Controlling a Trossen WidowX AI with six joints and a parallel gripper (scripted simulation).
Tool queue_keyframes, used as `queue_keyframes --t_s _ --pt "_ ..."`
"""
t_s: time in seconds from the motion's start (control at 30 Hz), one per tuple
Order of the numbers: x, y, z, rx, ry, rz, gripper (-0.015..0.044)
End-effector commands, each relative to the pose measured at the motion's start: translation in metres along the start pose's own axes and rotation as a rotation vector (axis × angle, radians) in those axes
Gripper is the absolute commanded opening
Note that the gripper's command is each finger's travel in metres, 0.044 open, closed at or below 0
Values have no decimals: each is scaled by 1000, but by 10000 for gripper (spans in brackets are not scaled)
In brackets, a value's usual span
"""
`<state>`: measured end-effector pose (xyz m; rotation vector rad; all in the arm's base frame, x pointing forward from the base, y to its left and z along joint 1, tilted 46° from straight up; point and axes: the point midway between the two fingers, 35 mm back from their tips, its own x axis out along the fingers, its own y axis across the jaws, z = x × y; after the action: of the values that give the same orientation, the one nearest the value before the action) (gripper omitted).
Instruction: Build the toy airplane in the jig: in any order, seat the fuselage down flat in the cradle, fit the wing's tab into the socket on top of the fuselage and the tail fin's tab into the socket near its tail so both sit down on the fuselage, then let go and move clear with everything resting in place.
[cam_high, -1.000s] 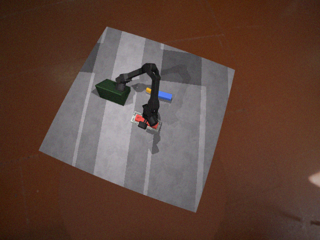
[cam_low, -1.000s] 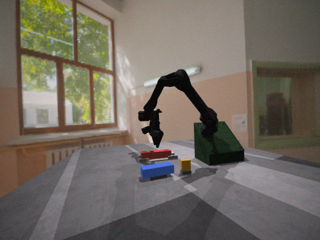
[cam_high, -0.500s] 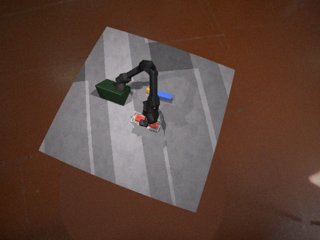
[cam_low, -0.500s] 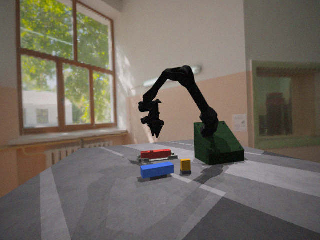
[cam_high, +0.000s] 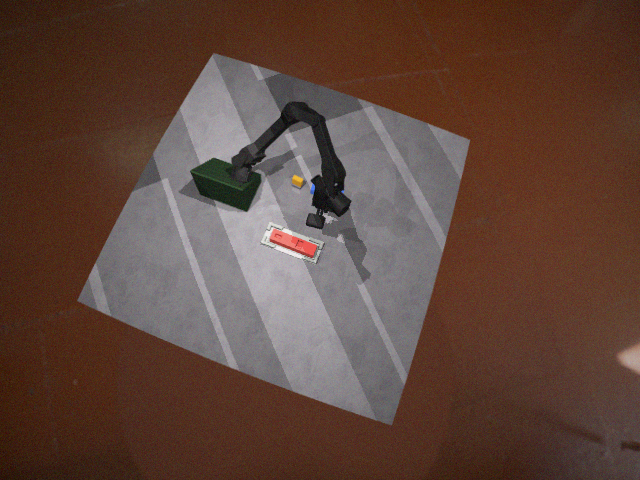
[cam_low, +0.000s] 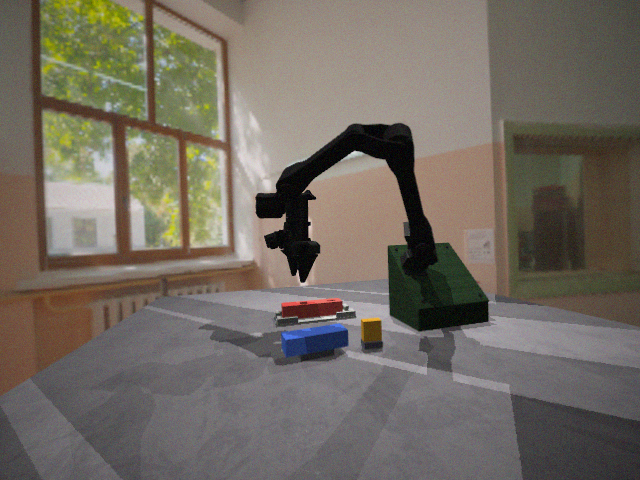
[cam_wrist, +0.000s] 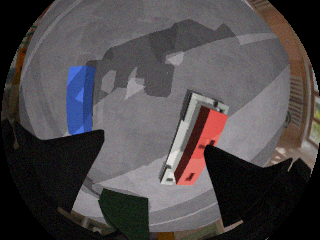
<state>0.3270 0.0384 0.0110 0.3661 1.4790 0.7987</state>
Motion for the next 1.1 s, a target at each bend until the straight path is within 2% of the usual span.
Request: queue_keyframes --t_s 0.0,0.2,0.43,0.6,1.07 --pt "3 70 9 9 4 21 440" --pt "5 144 7 4 9 57 440" --pt "8 145 7 4 9 57 440" --pt "48 148 6 4 9 60 440" --pt "64 149 6 4 9 60 440"
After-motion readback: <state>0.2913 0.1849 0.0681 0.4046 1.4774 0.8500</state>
